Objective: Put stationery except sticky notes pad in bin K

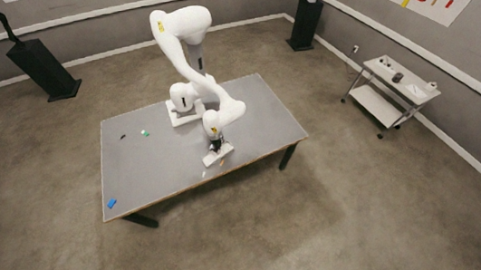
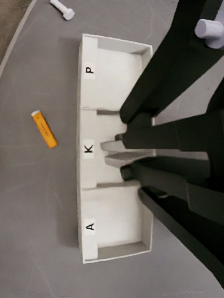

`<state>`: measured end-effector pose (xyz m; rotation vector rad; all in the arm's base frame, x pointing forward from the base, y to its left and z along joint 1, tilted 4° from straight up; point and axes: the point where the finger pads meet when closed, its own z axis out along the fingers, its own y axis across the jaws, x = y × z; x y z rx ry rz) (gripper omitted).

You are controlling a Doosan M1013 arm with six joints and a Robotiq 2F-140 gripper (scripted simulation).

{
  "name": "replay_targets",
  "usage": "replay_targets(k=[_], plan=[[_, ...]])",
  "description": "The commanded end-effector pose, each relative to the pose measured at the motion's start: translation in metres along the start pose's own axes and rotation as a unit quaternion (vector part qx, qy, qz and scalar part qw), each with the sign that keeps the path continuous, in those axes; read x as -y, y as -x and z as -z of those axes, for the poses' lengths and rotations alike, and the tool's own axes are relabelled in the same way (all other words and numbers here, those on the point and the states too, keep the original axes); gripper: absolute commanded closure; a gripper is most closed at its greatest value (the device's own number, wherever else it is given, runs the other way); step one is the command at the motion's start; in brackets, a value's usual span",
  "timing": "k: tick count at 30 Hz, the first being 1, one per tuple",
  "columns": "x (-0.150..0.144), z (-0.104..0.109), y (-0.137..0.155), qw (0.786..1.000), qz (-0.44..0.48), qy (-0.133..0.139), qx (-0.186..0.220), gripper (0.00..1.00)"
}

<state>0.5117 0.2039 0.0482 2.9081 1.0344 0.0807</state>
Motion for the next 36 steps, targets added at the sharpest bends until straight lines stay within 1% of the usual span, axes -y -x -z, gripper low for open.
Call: replay_targets(k=[1,8,22,24,30,34,36], plan=[[0.0,0.0,0.0,1.0,0.0,0.0,0.0,0.85],[0.0,0.0,0.0,1.0,0.0,0.0,0.0,0.85],[0.0,0.019,0.0,1.0,0.0,0.0,0.0,0.85],[0.0,0.019,0.0,1.0,0.0,0.0,0.0,0.85],[0.0,0.027,0.0,1.0,0.0,0.0,0.0,0.85],[0.0,0.043,0.0,1.0,0.0,0.0,0.0,0.85],[0.0,0.045,0.0,1.0,0.0,0.0,0.0,0.85]])
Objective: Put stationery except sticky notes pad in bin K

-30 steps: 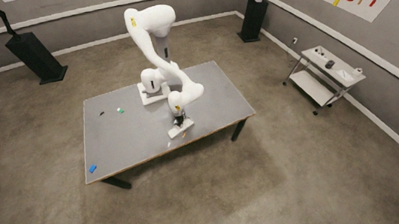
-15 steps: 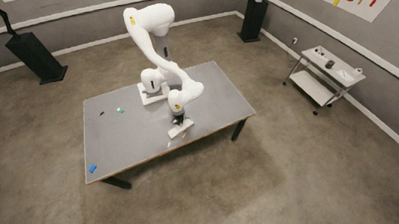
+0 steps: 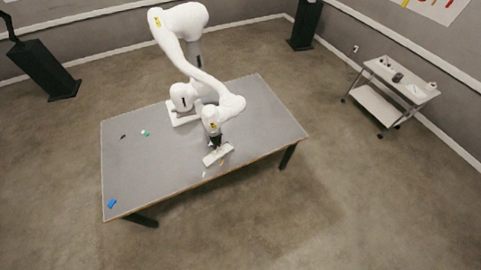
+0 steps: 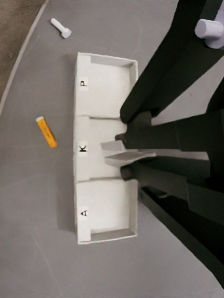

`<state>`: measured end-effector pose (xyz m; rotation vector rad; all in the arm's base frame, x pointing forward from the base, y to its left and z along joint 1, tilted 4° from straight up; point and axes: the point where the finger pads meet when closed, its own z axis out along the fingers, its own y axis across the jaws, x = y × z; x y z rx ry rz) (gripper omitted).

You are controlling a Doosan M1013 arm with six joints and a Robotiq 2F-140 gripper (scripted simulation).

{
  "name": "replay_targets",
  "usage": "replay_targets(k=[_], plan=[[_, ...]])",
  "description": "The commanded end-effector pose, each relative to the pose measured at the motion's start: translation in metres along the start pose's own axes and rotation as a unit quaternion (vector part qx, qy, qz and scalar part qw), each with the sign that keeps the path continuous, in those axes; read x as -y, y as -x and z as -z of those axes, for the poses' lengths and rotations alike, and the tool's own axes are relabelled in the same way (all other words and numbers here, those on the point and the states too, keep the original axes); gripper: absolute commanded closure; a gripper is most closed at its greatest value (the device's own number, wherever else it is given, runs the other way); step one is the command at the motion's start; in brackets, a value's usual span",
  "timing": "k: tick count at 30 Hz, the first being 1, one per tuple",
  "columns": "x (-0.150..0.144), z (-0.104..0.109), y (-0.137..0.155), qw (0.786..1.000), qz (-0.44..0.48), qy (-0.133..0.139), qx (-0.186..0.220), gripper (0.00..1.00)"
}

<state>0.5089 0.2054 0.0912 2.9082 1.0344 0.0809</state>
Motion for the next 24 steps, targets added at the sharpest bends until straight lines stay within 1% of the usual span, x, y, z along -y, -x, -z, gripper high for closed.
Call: replay_targets(k=[1,3,5,20,22,24], plan=[[0.0,0.002,0.0,1.0,0.0,0.0,0.0,0.85],[0.01,0.002,-0.002,1.0,0.0,0.0,0.0,0.85],[0.01,0.002,-0.002,1.0,0.0,0.0,0.0,0.85],[0.082,0.002,-0.02,1.0,0.0,0.0,0.0,0.85],[0.082,0.002,-0.02,1.0,0.0,0.0,0.0,0.85],[0.082,-0.003,-0.02,1.0,0.0,0.0,0.0,0.85]])
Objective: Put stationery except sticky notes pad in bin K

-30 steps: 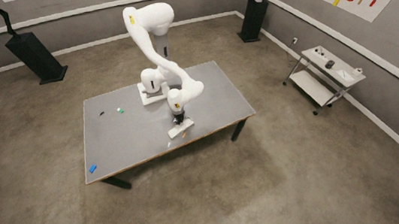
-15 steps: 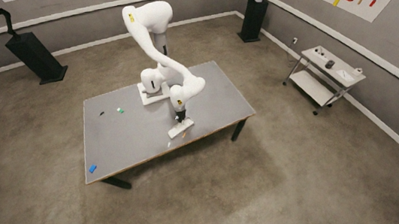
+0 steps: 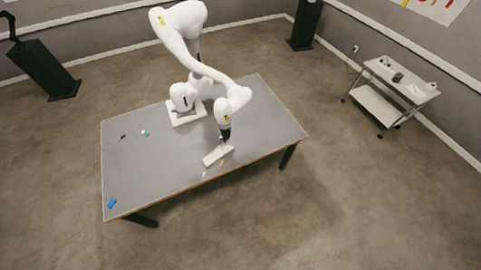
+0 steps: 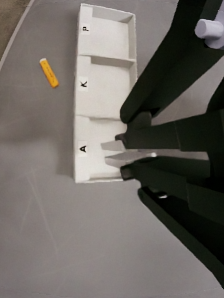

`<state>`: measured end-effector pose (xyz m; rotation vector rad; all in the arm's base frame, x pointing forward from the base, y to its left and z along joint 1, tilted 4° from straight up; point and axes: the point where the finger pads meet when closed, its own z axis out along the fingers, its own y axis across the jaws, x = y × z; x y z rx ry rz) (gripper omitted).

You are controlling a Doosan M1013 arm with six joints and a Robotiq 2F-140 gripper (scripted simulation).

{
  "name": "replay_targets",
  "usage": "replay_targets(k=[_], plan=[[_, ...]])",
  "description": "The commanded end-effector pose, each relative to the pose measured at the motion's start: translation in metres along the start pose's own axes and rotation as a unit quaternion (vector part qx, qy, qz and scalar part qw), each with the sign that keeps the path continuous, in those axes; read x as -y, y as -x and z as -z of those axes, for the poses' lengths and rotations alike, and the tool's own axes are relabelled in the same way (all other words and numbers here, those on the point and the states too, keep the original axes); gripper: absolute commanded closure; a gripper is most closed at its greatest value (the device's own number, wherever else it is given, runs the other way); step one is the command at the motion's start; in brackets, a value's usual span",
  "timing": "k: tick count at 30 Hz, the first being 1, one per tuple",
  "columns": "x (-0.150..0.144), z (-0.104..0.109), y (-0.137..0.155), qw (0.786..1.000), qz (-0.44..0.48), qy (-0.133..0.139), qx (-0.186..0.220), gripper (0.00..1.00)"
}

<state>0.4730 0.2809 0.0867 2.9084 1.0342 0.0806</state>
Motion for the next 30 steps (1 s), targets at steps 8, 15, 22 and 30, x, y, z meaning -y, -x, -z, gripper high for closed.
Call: replay_targets(k=[8,15,22,30], plan=[[0.0,-0.025,0.0,1.0,0.0,0.0,0.0,0.85],[0.0,-0.038,0.0,1.0,0.0,0.0,0.0,0.85],[0.0,-0.043,0.0,1.0,0.0,0.0,0.0,0.85],[0.0,-0.043,0.0,1.0,0.0,0.0,0.0,0.85]])
